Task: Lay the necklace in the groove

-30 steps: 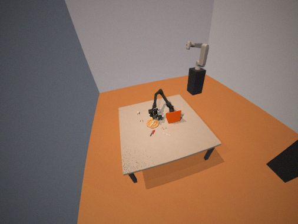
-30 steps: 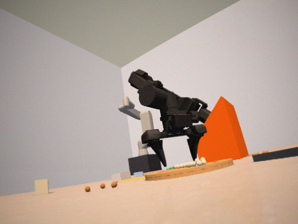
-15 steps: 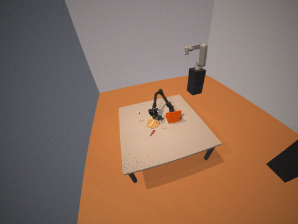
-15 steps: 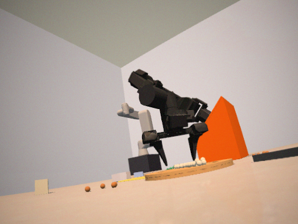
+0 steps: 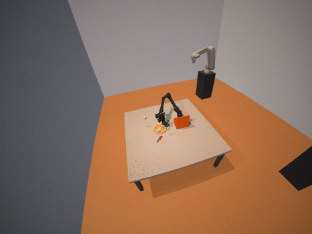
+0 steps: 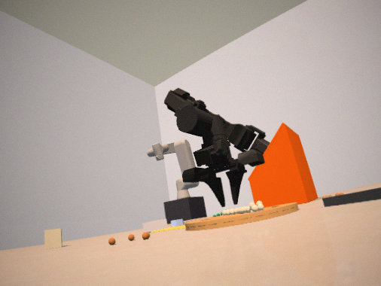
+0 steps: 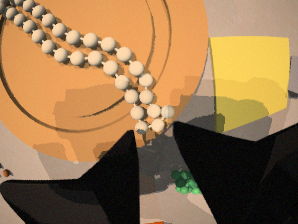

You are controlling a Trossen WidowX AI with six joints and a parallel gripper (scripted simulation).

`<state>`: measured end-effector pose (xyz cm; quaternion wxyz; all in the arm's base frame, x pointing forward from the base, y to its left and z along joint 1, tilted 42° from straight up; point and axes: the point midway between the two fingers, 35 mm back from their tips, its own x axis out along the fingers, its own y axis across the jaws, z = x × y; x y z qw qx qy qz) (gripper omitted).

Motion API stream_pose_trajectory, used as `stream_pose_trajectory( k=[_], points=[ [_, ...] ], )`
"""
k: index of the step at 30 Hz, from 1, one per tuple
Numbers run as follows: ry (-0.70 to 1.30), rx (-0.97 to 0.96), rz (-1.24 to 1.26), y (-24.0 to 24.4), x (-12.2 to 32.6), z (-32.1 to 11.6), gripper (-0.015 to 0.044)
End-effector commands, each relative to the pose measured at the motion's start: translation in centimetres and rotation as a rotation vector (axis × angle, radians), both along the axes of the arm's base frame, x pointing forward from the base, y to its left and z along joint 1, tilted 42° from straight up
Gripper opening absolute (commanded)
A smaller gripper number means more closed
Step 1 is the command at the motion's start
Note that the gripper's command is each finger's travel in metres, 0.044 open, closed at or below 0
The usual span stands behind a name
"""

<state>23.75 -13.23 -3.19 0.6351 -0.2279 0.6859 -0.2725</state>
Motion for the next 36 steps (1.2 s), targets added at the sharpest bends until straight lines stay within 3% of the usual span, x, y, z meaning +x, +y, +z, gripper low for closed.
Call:
stream_pose_trajectory(
  k=[1,14,36],
  points=[
    [-0.564,-0.071,-0.612,0.38,0.72,1.86,0.012],
    [-0.941,-0.117,-1.041,0.59,0.83,2.6,0.012],
    [-0.947,-0.118,-1.048,0.59,0.83,2.61,0.012]
  ],
)
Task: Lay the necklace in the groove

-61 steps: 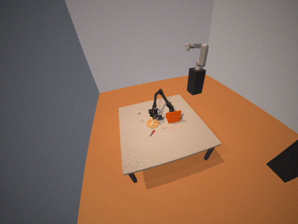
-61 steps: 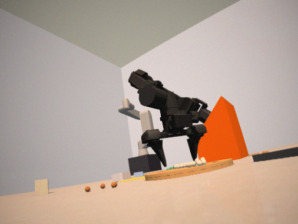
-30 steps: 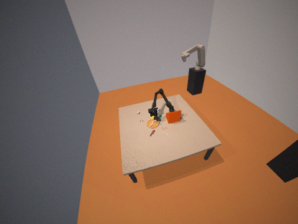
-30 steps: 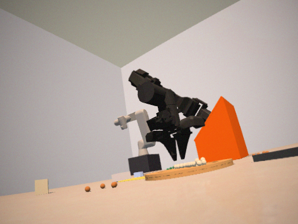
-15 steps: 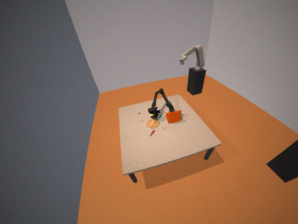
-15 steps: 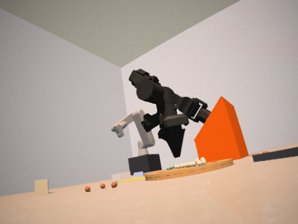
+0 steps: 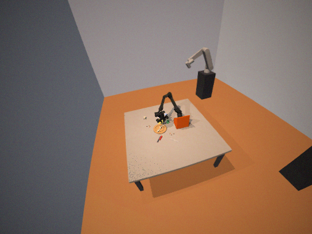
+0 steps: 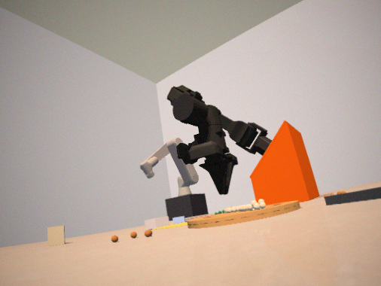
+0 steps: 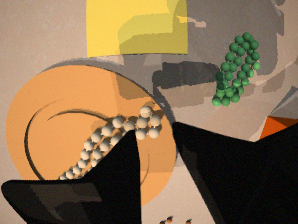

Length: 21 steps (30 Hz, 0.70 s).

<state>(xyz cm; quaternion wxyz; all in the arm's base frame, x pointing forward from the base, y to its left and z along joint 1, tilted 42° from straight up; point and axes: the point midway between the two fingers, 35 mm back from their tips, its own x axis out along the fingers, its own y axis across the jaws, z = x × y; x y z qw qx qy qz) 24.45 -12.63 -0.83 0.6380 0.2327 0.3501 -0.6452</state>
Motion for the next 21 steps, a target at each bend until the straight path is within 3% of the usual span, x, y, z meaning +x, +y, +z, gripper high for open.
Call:
stream_pose_trajectory(
  k=[1,21],
  points=[
    [-0.022,-0.005,-0.016,0.0,0.1,0.3,0.012],
    [-0.028,-0.005,-0.017,-1.6,0.1,-1.4,0.012]
  ],
)
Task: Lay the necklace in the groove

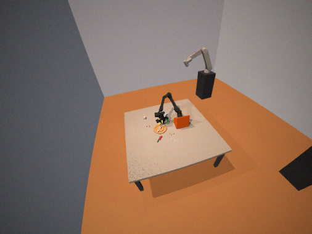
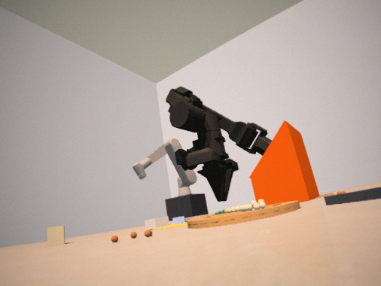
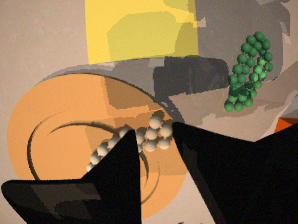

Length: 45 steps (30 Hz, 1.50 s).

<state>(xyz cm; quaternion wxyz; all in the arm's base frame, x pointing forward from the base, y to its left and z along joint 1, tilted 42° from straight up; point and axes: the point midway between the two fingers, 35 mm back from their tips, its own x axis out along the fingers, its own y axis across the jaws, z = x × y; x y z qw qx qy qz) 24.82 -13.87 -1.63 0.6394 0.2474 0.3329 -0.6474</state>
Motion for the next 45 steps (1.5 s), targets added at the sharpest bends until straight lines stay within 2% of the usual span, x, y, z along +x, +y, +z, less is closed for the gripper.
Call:
stream_pose_trajectory(
  k=[1,17,22,45],
  points=[
    [0.013,0.001,0.003,-0.5,-0.3,-0.8,0.012],
    [0.019,-0.001,0.003,-1.4,-0.6,-1.9,0.012],
    [0.012,-0.002,0.0,-1.4,-0.5,-1.7,0.0],
    [0.012,-0.002,0.0,-1.4,-0.5,-1.7,0.0]
  ],
)
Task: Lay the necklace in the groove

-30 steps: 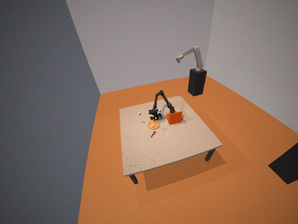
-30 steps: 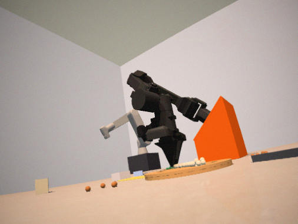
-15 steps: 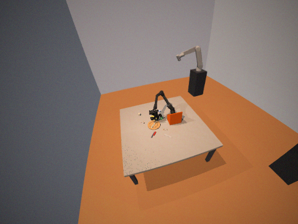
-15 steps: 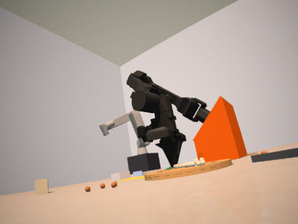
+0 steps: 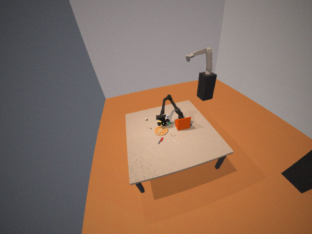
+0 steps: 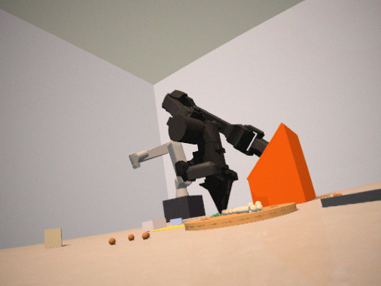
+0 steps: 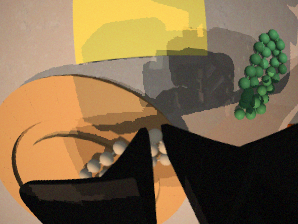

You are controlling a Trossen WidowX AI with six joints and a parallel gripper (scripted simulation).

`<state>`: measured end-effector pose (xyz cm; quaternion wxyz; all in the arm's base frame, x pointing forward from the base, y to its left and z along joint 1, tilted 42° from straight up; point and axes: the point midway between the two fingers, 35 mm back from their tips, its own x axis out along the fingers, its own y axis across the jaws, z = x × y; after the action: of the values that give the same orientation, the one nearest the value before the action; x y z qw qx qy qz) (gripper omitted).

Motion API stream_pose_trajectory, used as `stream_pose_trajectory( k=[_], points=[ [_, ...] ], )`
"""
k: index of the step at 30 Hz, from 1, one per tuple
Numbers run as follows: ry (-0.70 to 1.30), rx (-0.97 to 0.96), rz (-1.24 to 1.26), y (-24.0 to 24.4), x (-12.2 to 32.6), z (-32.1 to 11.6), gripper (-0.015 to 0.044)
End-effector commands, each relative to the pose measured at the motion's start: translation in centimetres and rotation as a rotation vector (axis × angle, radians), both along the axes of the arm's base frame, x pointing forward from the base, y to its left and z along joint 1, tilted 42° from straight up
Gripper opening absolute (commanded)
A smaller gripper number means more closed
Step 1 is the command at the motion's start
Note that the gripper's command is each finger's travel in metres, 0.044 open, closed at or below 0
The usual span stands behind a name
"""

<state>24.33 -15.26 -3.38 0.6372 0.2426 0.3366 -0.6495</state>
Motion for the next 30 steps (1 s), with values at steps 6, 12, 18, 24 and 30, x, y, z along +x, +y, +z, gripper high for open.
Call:
stream_pose_trajectory(
  k=[6,12,18,24,30],
  points=[
    [-0.001,0.0,0.0,0.0,0.0,0.1,0.0],
    [0.006,0.001,0.003,0.5,0.0,0.4,0.0],
    [0.006,0.002,0.003,1.0,0.3,-0.1,0.0],
    [0.005,0.002,0.003,2.4,0.8,-1.3,0.0],
    [0.005,0.002,0.003,2.5,0.9,-1.5,0.0]
  ],
)
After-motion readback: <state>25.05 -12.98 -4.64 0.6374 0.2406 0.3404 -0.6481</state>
